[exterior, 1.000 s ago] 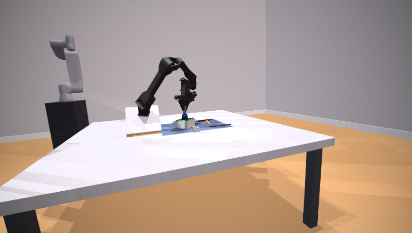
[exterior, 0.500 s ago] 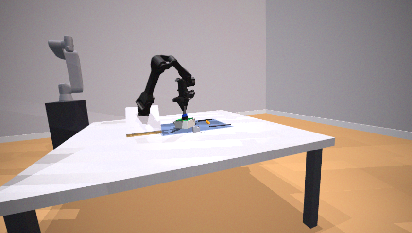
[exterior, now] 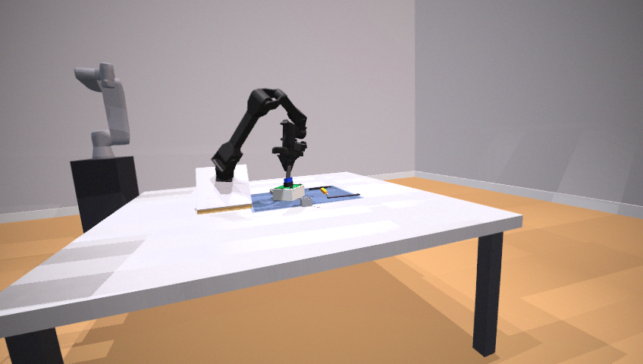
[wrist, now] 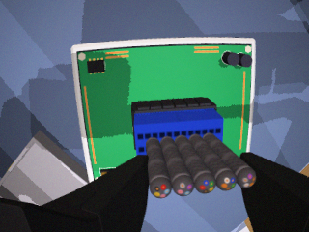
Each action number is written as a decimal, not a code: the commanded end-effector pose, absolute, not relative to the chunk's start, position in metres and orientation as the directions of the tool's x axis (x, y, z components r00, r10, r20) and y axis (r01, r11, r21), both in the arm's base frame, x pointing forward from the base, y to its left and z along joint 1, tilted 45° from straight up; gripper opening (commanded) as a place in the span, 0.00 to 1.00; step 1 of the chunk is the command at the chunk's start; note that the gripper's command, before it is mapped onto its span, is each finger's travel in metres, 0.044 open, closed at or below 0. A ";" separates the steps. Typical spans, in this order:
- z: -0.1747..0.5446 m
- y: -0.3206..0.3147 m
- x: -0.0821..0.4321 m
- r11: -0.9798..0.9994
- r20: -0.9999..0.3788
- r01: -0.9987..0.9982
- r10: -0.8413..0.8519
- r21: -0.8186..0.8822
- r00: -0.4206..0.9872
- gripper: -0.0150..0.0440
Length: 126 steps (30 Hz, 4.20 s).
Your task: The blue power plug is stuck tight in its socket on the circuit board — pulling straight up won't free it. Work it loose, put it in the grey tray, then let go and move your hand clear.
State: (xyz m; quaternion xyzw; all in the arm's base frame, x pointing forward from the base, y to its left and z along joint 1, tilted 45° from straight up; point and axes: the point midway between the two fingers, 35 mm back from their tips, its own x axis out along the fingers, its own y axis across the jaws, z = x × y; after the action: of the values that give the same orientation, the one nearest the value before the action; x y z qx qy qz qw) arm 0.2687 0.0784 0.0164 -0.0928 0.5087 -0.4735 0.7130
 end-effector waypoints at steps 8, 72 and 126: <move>0.036 0.083 0.258 0.709 -0.757 0.540 -0.626 -0.453 0.187 0.25; 0.006 0.063 0.267 0.646 -0.710 0.556 -0.691 -0.523 0.135 0.54; 0.018 0.088 0.270 0.552 -0.638 0.570 -0.768 -0.609 0.062 0.25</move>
State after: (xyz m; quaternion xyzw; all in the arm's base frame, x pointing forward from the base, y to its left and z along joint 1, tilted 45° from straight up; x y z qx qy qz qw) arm 0.2671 0.0703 0.0128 -0.0775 0.5102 -0.4518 0.7277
